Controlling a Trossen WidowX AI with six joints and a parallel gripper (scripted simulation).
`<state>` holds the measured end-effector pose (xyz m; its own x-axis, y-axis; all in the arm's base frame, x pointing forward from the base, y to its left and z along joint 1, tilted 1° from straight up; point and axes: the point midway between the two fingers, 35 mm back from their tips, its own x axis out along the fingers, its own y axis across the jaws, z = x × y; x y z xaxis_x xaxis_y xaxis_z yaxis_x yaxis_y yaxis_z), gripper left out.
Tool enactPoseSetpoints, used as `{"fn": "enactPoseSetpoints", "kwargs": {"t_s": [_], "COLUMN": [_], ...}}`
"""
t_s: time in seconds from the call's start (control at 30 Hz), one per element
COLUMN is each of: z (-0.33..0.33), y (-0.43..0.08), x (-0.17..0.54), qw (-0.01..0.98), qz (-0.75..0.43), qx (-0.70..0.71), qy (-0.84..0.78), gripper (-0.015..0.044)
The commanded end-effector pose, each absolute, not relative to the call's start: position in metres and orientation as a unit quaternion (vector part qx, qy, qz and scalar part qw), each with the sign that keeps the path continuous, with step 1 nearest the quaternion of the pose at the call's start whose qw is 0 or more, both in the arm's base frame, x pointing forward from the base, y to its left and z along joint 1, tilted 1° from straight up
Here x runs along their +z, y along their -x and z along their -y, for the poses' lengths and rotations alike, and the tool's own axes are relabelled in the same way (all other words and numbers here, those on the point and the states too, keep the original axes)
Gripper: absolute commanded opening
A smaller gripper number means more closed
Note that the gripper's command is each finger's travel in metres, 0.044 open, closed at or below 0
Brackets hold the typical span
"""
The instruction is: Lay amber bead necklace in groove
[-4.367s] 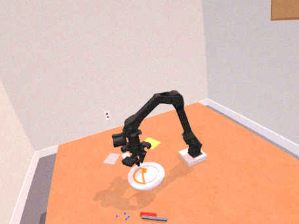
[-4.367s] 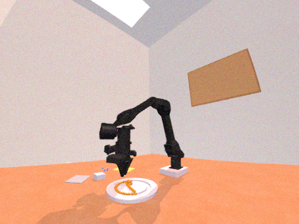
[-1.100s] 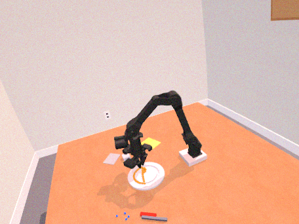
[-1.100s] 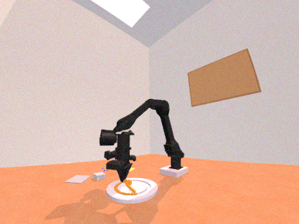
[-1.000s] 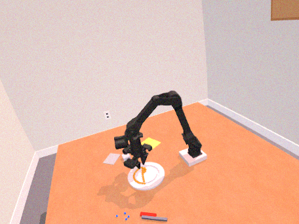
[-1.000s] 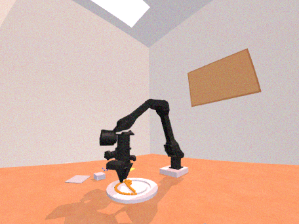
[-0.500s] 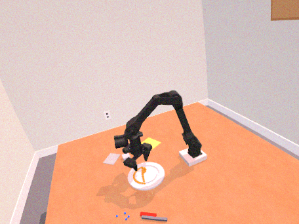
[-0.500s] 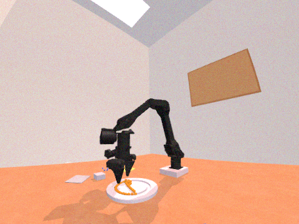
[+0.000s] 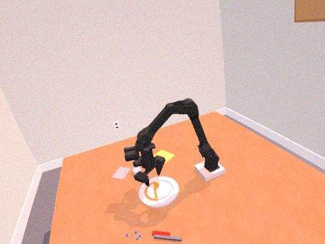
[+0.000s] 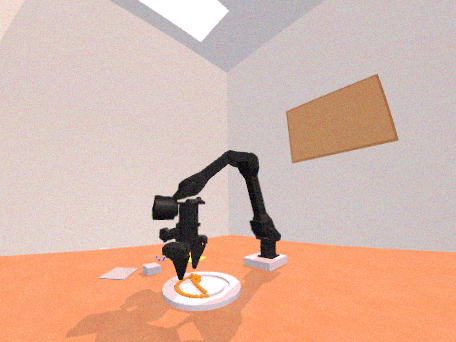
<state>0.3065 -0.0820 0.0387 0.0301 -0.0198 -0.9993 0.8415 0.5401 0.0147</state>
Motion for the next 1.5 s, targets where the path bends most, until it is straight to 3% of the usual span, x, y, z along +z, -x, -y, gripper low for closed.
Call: {"fn": "enactPoseSetpoints", "kwargs": {"t_s": [0.0, 0.17, 0.33, 0.53, 1.47], "z": [0.077, 0.043, 0.005, -0.03, -0.029], "y": [-0.308, -0.321, -0.329, -0.332, -0.333], "x": [0.04, 0.05, 0.06, 0.069, 0.062], "qw": [0.646, 0.709, 0.711, 0.657, 0.659], "qz": [-0.622, -0.686, -0.689, -0.638, -0.638], "qx": [-0.314, -0.119, 0.094, 0.277, 0.273], "qy": [-0.312, -0.113, 0.104, 0.291, 0.289], "gripper": [0.0387, 0.0256, 0.0125, 0.012, 0.012]}}
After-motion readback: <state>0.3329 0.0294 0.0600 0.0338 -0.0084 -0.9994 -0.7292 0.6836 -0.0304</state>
